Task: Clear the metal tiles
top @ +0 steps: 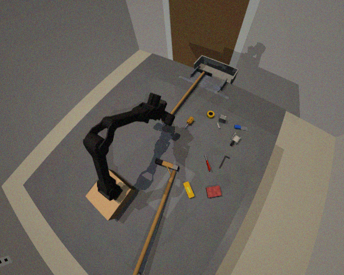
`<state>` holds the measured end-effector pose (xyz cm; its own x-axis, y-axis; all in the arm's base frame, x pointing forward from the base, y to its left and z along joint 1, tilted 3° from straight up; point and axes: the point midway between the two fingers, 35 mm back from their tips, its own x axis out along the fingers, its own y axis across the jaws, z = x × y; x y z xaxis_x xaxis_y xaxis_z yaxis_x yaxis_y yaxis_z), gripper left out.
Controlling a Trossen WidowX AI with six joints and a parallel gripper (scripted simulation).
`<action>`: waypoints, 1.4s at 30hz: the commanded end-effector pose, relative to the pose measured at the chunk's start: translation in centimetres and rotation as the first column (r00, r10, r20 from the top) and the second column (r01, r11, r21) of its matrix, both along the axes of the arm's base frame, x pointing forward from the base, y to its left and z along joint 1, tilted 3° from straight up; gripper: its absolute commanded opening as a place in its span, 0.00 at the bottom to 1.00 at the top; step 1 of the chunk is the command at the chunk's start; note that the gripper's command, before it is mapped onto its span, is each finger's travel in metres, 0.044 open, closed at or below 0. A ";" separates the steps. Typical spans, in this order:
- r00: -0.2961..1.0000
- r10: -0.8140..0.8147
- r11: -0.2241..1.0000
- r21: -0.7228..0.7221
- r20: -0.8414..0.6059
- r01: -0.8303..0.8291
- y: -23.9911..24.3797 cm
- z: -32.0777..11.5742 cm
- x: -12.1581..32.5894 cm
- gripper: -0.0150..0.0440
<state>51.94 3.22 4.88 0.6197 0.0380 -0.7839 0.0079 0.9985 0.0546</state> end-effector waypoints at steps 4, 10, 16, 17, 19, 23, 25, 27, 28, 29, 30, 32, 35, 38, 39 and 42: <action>1.000 -0.002 1.000 0.001 0.012 0.002 0.1 0.7 -0.7 0.25; 1.000 -0.002 1.000 0.001 0.013 0.002 0.2 0.8 -1.6 0.25; 1.000 -0.002 1.000 0.001 0.013 0.002 0.2 1.0 -2.4 0.25; 1.000 -0.002 1.000 0.001 0.013 0.002 0.2 1.0 -2.6 0.25; 1.000 -0.002 1.000 0.001 0.013 0.002 0.2 1.0 -2.9 0.25; 1.000 -0.002 1.000 0.001 0.013 0.002 0.3 1.1 -3.4 0.25; 1.000 -0.002 1.000 0.001 0.013 0.002 0.3 1.1 -3.7 0.25; 1.000 -0.002 1.000 0.001 0.013 0.002 0.3 1.2 -4.0 0.25; 1.000 -0.002 1.000 0.001 0.013 0.002 0.3 1.2 -4.2 0.25; 1.000 -0.002 1.000 0.001 0.013 0.002 0.3 1.2 -4.3 0.25; 1.000 -0.002 1.000 0.001 0.013 0.002 0.3 1.2 -4.5 0.25; 1.000 -0.002 1.000 0.001 0.014 0.002 0.4 1.2 -4.8 0.25; 1.000 -0.002 1.000 0.001 0.014 0.002 0.4 1.3 -5.2 0.25; 1.000 -0.001 1.000 0.001 0.014 0.001 0.4 1.3 -5.7 0.25; 1.000 -0.001 1.000 0.001 0.014 0.001 0.4 1.3 -5.8 0.25; 1.000 -0.001 1.000 0.001 0.014 0.001 0.5 1.3 -6.3 0.25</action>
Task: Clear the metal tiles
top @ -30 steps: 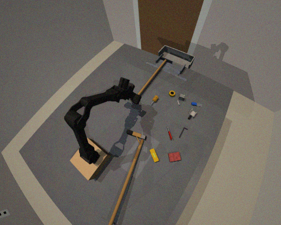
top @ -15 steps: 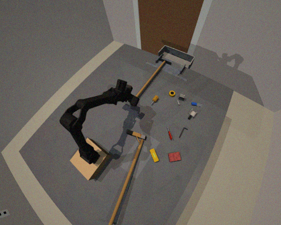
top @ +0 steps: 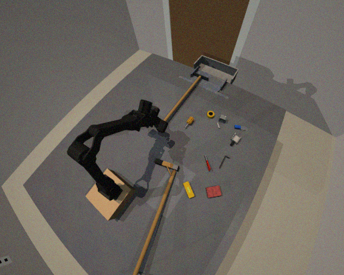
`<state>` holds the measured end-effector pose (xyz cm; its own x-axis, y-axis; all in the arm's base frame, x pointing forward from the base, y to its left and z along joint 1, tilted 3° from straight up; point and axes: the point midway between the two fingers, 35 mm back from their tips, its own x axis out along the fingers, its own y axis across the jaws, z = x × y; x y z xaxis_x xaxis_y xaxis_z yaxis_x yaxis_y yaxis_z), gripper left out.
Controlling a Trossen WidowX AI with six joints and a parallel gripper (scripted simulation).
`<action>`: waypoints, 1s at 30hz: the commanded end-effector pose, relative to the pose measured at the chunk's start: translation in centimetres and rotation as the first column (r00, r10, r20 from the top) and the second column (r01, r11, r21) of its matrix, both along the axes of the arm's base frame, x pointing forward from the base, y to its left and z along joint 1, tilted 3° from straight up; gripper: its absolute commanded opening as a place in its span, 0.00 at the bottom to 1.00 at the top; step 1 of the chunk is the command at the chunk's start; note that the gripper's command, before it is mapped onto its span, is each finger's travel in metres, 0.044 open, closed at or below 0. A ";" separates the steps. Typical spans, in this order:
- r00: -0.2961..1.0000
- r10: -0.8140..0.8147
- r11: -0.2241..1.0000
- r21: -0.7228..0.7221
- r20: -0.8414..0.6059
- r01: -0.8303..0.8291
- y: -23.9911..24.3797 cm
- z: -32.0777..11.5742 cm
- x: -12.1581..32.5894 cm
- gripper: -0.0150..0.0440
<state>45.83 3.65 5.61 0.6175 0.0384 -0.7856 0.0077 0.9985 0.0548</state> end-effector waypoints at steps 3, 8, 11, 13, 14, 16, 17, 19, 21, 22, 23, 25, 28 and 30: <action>1.000 -0.002 1.000 0.001 0.017 0.002 0.0 0.6 -0.6 0.25; 1.000 -0.002 1.000 0.001 0.017 0.002 0.1 0.6 -1.4 0.25; 1.000 -0.001 1.000 0.001 0.017 0.001 0.1 0.6 -1.8 0.25; 1.000 -0.001 1.000 0.001 0.017 0.001 0.1 0.6 -2.2 0.25; 1.000 -0.001 1.000 0.001 0.017 0.001 0.1 0.6 -2.3 0.25; 1.000 -0.001 1.000 0.001 0.017 0.001 0.1 0.6 -2.6 0.25; 1.000 -0.001 1.000 0.001 0.017 0.001 0.2 0.6 -2.8 0.25; 1.000 -0.001 1.000 0.001 0.017 0.001 0.2 0.5 -3.1 0.25; 1.000 -0.001 1.000 0.001 0.017 0.001 0.2 0.5 -3.4 0.25; 1.000 -0.001 1.000 0.001 0.018 0.001 0.2 0.5 -3.6 0.25; 1.000 -0.001 1.000 0.001 0.018 0.001 0.2 0.5 -3.7 0.25; 1.000 -0.001 1.000 0.001 0.018 0.001 0.2 0.5 -4.0 0.25; 1.000 -0.001 1.000 0.001 0.018 0.001 0.2 0.4 -4.5 0.25; 1.000 -0.001 1.000 0.001 0.018 0.001 0.2 0.4 -4.8 0.25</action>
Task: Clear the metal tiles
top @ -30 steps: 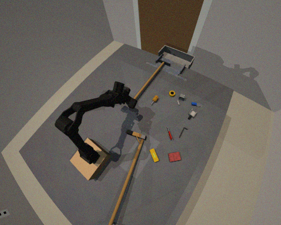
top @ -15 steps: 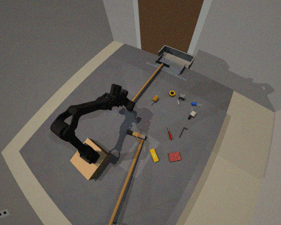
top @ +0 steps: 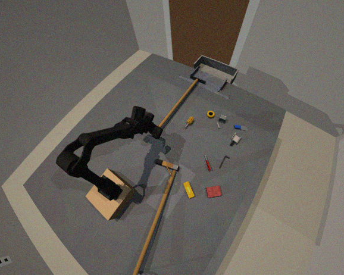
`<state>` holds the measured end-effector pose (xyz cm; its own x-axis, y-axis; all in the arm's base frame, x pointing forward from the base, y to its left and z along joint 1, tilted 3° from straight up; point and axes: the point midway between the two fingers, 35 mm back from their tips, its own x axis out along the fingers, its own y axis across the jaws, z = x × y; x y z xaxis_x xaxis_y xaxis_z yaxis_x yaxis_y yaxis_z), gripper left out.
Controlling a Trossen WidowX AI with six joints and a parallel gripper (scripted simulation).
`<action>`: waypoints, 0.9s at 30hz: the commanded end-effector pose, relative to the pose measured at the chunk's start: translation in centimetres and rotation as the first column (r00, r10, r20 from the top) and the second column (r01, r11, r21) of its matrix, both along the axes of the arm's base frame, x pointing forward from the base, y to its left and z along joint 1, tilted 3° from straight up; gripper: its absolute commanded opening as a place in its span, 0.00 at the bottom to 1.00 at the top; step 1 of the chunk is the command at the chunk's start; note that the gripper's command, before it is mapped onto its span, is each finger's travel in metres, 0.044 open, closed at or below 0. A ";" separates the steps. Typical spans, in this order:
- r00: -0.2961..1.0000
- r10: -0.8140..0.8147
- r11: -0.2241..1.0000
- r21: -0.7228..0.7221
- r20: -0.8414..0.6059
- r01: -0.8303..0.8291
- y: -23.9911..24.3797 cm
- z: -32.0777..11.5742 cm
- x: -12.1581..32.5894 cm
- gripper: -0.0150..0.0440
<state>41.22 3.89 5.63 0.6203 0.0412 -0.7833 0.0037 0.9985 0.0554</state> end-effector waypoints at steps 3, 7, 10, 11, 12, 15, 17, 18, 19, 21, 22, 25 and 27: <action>1.000 -0.005 1.000 0.000 0.014 0.005 0.0 0.4 -0.7 0.25; 1.000 -0.005 1.000 0.000 0.014 0.005 -0.1 0.3 -1.3 0.25; 1.000 -0.005 1.000 0.000 0.014 0.005 -0.1 0.2 -1.8 0.25; 1.000 -0.005 1.000 0.000 0.014 0.005 -0.1 0.2 -2.0 0.25; 1.000 -0.005 1.000 0.000 0.014 0.005 -0.1 0.2 -2.1 0.25; 1.000 -0.005 1.000 0.000 0.015 0.005 -0.1 0.1 -2.6 0.25; 1.000 -0.005 1.000 0.000 0.015 0.005 -0.1 0.0 -2.9 0.25; 1.000 -0.005 1.000 0.000 0.015 0.005 -0.1 0.0 -3.1 0.25; 1.000 -0.005 1.000 0.000 0.015 0.005 -0.2 0.0 -3.2 0.25; 1.000 -0.004 1.000 0.000 0.015 0.004 -0.2 -0.1 -3.5 0.25; 1.000 -0.004 1.000 0.000 0.015 0.004 -0.2 -0.1 -3.7 0.25; 1.000 -0.004 1.000 0.000 0.015 0.004 -0.2 -0.2 -4.2 0.25; 1.000 -0.004 1.000 0.000 0.015 0.004 -0.3 -0.2 -4.5 0.25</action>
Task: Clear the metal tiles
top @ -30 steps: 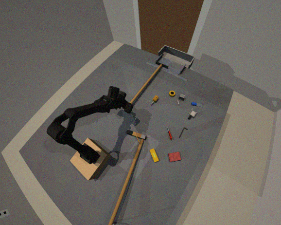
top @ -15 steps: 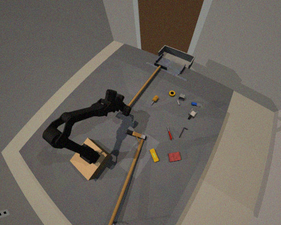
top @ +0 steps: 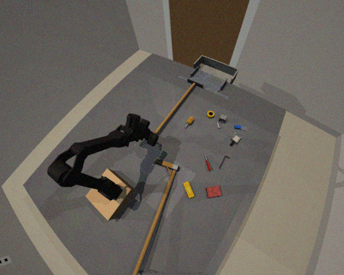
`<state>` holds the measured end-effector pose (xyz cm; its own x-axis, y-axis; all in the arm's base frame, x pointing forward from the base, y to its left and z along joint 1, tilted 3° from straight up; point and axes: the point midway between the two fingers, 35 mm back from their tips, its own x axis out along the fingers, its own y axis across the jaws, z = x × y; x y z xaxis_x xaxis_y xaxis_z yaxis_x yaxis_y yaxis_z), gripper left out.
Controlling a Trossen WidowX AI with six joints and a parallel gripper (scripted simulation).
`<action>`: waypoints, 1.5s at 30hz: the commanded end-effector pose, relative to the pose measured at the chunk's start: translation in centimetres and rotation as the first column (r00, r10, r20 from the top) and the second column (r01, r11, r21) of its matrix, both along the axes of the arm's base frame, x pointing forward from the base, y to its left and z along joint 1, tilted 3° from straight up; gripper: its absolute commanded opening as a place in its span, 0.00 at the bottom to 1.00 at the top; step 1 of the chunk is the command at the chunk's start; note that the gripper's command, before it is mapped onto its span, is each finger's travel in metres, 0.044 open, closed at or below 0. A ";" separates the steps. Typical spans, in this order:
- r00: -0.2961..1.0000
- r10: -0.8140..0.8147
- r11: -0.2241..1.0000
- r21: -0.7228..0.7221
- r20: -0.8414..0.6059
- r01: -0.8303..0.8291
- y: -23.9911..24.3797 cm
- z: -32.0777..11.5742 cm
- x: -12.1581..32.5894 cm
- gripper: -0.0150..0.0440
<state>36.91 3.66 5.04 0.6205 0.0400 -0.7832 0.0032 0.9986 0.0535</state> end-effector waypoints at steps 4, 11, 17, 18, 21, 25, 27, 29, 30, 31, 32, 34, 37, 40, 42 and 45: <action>1.000 -0.005 1.000 0.002 0.015 0.005 -0.1 0.2 -0.8 0.25; 1.000 -0.005 1.000 0.002 0.015 0.005 -0.2 -0.1 -1.9 0.25; 1.000 -0.005 1.000 0.002 0.015 0.005 -0.4 -0.3 -2.7 0.25; 1.000 -0.005 1.000 0.002 0.015 0.005 -0.4 -0.3 -2.7 0.25; 1.000 -0.006 1.000 0.001 0.015 0.006 -0.7 -0.3 -2.8 0.25; 1.000 -0.008 1.000 0.001 0.014 0.008 -1.2 -0.4 -2.9 0.25; 1.000 -0.009 1.000 0.001 0.013 0.009 -1.4 -0.4 -2.9 0.25; 1.000 -0.010 1.000 0.000 0.013 0.010 -1.7 -0.5 -3.0 0.25; 1.000 -0.010 1.000 0.000 0.013 0.010 -1.8 -0.5 -3.0 0.25; 1.000 -0.011 1.000 0.000 0.013 0.011 -1.9 -0.5 -3.1 0.25; 1.000 -0.011 1.000 0.000 0.012 0.011 -2.1 -0.5 -3.1 0.25; 1.000 -0.012 1.000 0.000 0.012 0.012 -2.3 -0.5 -3.2 0.25; 1.000 -0.014 1.000 -0.001 0.012 0.014 -2.7 -0.6 -3.3 0.25; 1.000 -0.015 1.000 -0.001 0.011 0.015 -3.0 -0.7 -3.4 0.25; 1.000 -0.016 1.000 -0.001 0.011 0.016 -3.3 -0.7 -3.5 0.25; 1.000 -0.018 1.000 -0.002 0.011 0.018 -3.6 -0.7 -3.6 0.25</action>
